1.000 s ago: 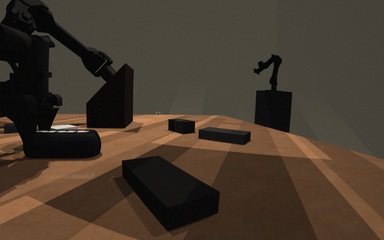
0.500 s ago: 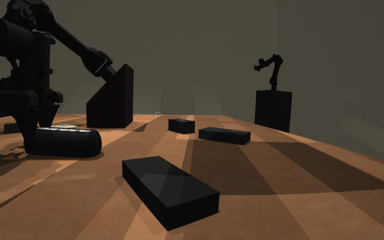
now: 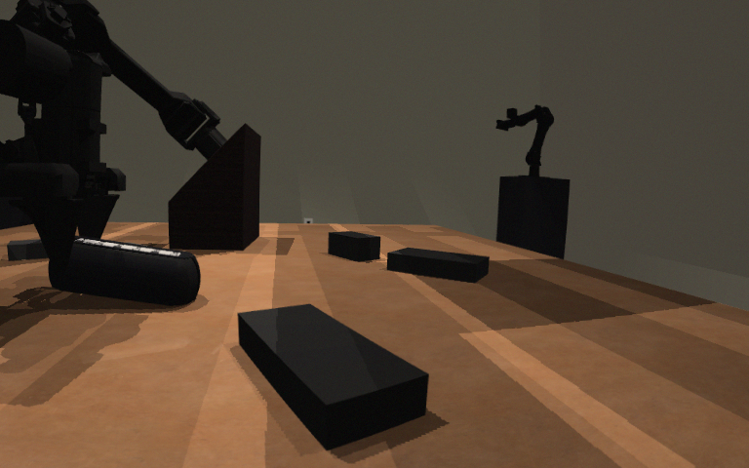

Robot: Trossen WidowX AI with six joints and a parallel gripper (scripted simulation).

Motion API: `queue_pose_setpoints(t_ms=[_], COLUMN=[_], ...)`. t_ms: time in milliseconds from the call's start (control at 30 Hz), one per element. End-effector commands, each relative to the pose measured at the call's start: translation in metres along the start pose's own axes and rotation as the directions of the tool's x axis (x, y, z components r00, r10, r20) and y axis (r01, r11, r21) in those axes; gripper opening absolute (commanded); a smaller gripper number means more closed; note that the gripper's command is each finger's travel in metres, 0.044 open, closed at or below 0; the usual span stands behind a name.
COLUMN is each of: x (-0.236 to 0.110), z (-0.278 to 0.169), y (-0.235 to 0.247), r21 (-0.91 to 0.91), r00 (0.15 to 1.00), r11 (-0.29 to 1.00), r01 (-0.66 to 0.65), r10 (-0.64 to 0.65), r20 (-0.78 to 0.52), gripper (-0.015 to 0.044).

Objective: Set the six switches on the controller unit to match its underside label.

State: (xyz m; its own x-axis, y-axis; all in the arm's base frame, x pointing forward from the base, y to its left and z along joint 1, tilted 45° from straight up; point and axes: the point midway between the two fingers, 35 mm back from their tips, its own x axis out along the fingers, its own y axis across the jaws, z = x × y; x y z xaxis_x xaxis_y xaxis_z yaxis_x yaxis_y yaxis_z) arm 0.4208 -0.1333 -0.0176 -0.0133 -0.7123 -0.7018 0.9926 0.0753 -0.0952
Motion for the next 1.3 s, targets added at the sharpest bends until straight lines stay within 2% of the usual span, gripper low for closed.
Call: queue_pose_setpoints(t_ms=[0, 1267], x=[-0.007, -0.033], z=[-0.004, -0.02], y=[0.002, 0.001], r21=[-0.005, -0.005], r00=[1.0, 1.0], r11=[1.0, 1.0], r01=[-0.007, -0.007], r10=[0.007, 0.007], r20=[0.002, 0.0], gripper=[0.0335, 0.0335])
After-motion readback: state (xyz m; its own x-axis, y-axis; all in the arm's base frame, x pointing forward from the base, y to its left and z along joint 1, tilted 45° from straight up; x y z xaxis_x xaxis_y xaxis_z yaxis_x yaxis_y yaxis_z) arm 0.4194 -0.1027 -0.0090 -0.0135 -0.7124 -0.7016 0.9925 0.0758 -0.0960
